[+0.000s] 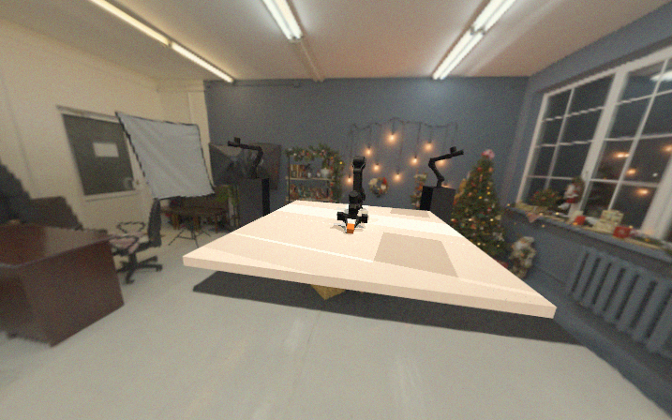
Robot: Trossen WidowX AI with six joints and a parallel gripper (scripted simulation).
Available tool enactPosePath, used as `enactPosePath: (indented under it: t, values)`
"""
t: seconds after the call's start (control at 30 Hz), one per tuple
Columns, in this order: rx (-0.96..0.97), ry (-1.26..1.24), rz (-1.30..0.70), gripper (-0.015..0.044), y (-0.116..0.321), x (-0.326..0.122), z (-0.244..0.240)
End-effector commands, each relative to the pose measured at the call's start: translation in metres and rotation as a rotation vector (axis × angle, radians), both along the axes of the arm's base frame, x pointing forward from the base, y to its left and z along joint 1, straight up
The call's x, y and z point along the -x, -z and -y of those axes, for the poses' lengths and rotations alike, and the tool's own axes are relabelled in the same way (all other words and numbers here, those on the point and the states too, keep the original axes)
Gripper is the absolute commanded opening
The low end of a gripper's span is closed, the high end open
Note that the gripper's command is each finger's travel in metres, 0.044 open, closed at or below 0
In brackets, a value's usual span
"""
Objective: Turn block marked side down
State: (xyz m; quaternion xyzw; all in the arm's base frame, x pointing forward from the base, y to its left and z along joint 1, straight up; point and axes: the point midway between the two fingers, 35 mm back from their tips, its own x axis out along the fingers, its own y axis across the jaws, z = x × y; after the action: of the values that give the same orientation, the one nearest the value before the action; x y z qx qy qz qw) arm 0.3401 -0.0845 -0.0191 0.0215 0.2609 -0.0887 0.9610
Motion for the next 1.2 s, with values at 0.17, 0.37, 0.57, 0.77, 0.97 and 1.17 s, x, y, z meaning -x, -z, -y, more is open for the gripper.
enactPosePath:
  t: [0.17,0.37,0.57,0.77,0.97,1.17]
  values:
    - [0.000,0.000,0.039,0.0000,-0.0017,0.0057,-0.0019]
    - [0.000,0.000,0.039,0.0000,-0.0017,0.0057,-0.0019]
    - [0.000,0.000,0.039,0.0000,-0.0017,0.0057,-0.0019]
    - [0.000,0.000,0.039,0.0157,-0.0017,0.0057,-0.0019]
    - [0.000,0.000,0.039,0.0315,-0.0017,0.0057,-0.0019]
    - [0.000,0.000,0.039,0.0440,-0.0017,0.0057,-0.0019]
